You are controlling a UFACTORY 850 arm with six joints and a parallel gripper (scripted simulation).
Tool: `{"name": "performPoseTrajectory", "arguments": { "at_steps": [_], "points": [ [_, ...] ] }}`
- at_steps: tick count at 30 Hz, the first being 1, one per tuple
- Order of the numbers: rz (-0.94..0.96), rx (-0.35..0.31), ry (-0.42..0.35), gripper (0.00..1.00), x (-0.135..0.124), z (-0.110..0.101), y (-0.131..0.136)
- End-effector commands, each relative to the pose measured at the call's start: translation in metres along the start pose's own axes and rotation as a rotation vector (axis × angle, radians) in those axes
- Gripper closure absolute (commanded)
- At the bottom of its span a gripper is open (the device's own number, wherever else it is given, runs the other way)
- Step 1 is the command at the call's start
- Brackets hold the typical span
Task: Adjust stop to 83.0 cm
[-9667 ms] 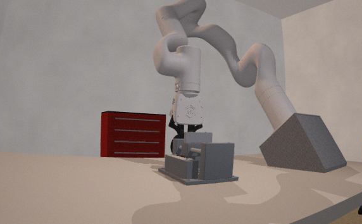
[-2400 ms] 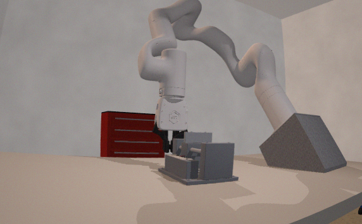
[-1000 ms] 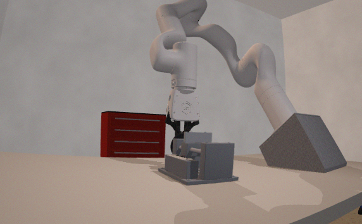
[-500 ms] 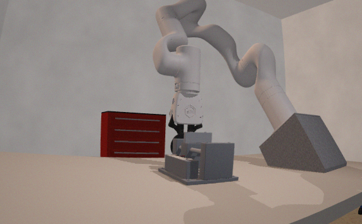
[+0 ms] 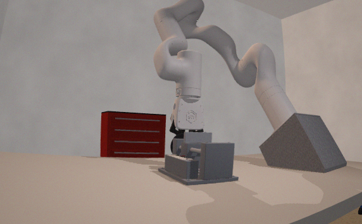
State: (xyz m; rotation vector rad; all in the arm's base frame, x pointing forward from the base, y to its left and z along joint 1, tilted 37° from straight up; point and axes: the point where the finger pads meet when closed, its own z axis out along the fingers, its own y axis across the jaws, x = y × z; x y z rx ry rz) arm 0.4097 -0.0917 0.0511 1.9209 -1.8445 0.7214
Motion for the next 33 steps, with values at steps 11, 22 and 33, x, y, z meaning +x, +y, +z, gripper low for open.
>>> {"name": "performPoseTrajectory", "arguments": {
  "at_steps": [11, 22, 33],
  "points": [
    [0.0, 0.001, 0.0, 0.94, 0.0, 0.023, -0.013],
    [0.0, 0.001, 0.0, 0.94, 0.0, 0.028, -0.035],
    [0.0, 0.001, 0.0, 0.94, 0.0, 0.021, -0.049]
  ]
}}
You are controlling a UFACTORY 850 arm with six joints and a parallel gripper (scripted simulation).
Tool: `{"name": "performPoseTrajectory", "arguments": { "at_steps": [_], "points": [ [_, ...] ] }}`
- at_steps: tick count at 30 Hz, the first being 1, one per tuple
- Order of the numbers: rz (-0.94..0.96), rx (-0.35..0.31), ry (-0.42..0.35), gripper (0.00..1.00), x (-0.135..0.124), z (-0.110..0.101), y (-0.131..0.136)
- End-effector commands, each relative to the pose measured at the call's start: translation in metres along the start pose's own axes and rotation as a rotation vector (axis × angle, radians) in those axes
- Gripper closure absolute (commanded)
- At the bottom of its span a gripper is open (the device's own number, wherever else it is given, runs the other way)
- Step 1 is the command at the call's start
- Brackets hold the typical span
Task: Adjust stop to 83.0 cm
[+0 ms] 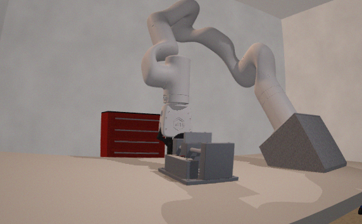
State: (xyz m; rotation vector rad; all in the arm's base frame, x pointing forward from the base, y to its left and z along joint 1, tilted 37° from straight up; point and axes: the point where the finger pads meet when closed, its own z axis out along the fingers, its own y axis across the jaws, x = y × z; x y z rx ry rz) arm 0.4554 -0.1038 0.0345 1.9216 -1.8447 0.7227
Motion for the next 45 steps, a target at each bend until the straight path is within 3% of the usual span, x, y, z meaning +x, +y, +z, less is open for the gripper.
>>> {"name": "performPoseTrajectory", "arguments": {
  "at_steps": [1, 21, 34, 45],
  "points": [
    [0.0, 0.0, 0.0, 0.94, 0.0, -0.005, -0.007],
    [0.0, 0.0, 0.0, 0.94, 0.0, -0.036, -0.014],
    [0.0, 0.0, 0.0, 0.94, 0.0, -0.055, 0.007],
    [0.0, 0.0, 0.0, 0.94, 0.0, -0.052, 0.028]
  ]
}}
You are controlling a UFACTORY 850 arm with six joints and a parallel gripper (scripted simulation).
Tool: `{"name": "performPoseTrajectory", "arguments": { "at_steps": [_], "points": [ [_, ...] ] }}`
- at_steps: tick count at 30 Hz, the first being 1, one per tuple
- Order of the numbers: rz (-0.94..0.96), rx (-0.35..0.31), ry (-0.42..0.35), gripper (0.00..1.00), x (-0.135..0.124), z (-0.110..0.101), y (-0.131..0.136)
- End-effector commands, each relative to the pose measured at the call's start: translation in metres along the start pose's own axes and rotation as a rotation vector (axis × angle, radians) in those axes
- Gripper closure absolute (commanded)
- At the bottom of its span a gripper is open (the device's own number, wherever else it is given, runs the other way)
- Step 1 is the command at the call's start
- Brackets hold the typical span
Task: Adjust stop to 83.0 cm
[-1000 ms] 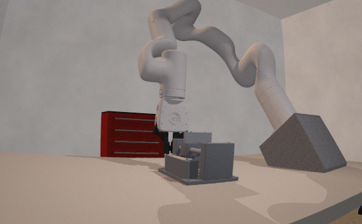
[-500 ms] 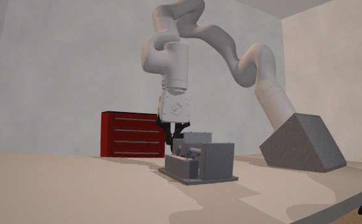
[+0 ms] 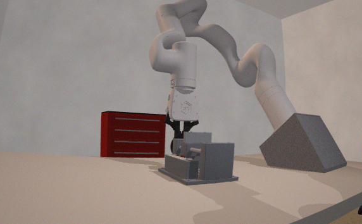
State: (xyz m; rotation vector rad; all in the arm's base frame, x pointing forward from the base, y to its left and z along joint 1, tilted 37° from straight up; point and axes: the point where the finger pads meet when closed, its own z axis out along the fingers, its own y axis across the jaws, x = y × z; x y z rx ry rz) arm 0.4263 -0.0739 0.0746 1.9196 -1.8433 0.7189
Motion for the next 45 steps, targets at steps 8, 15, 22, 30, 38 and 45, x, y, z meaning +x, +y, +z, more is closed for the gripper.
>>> {"name": "performPoseTrajectory", "arguments": {
  "at_steps": [8, 15, 22, 30, 38, 45],
  "points": [
    [0.001, 0.004, -0.001, 0.94, 0.0, 0.009, 0.013],
    [0.001, 0.004, -0.001, 0.94, 0.0, 0.019, 0.018],
    [0.001, 0.004, -0.001, 0.94, 0.0, 0.028, 0.019],
    [0.001, 0.004, -0.001, 0.94, 0.0, 0.046, 0.012],
    [0.001, 0.004, -0.001, 0.94, 0.0, 0.055, -0.002],
    [0.001, 0.004, -0.001, 0.94, 0.0, 0.055, -0.018]
  ]
}}
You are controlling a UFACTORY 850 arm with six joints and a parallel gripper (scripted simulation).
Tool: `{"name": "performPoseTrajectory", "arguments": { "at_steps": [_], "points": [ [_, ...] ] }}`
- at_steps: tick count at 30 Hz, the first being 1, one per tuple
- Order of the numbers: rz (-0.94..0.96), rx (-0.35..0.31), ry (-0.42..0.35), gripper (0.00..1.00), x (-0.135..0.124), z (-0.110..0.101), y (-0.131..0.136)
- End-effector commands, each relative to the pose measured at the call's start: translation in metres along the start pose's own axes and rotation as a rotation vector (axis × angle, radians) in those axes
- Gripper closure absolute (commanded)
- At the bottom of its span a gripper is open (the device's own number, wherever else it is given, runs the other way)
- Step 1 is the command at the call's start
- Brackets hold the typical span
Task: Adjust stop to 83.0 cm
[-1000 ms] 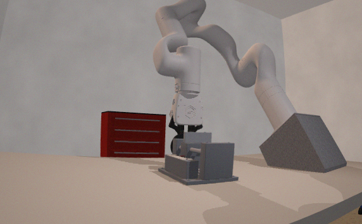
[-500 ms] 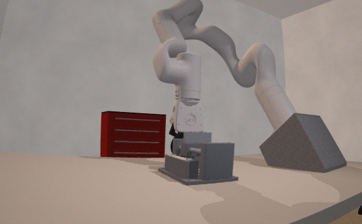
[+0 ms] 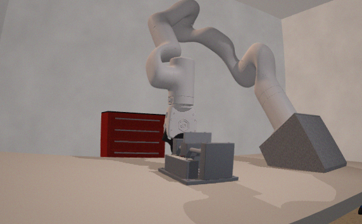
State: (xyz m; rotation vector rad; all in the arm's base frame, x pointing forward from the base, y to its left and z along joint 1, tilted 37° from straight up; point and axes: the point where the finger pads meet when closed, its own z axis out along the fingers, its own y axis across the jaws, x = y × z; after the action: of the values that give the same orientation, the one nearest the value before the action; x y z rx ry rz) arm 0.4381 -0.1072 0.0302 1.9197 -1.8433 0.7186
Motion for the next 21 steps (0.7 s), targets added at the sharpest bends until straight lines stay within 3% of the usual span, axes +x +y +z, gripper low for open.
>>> {"name": "performPoseTrajectory", "arguments": {
  "at_steps": [1, 21],
  "points": [
    [0.001, 0.004, 0.0, 0.94, 0.0, -0.002, -0.014],
    [0.001, 0.004, 0.0, 0.94, 0.0, -0.027, -0.033]
  ]
}}
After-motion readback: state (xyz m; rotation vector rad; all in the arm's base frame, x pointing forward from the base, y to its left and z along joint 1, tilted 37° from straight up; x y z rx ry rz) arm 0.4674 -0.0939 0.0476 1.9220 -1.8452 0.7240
